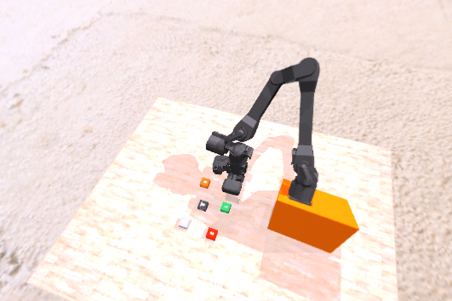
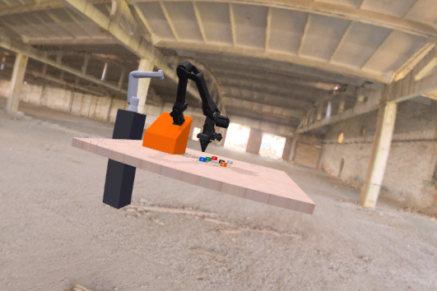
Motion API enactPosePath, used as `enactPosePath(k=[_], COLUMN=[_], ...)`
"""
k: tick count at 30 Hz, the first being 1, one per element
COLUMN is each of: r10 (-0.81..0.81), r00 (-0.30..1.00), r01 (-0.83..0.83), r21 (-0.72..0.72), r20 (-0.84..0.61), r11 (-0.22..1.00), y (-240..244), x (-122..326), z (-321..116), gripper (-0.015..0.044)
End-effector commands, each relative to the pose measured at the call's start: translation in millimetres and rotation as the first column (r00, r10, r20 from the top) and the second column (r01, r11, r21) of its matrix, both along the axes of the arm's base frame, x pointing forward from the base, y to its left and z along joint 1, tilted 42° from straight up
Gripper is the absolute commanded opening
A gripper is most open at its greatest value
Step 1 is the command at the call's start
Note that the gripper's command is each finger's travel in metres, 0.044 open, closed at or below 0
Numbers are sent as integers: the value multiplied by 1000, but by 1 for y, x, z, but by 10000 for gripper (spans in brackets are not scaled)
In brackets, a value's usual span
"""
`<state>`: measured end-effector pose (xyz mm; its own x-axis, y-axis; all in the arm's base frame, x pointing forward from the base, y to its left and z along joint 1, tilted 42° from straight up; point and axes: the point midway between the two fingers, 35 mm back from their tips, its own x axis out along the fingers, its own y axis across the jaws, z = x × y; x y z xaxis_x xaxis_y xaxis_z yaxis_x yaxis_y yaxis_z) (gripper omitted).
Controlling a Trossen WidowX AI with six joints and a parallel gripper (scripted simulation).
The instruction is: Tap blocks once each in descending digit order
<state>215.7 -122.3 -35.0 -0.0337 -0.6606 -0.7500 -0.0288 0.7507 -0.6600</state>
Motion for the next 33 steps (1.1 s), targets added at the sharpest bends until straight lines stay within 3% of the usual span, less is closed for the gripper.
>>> enactPosePath(k=[1, 4, 13, 20, 27, 33], r10=[3, 2, 4, 11, 4, 2], r00=[1000, 1000, 1000, 1000, 1000, 1000], r01=[-3, -2, -4, -11, -5, -3], r21=[0, -4, 1, 32, 20, 11], r20=[17, 17, 18, 21, 20, 22], r11=[1000, 1000, 1000, 999, 1000, 1000], y=[26, 47, 54, 125, 198, 212], x=[8, 5, 9, 40, 34, 28], z=[29, 55, 53, 1, -69, -85], gripper=[20, 20, 20, 20, 20, 20])
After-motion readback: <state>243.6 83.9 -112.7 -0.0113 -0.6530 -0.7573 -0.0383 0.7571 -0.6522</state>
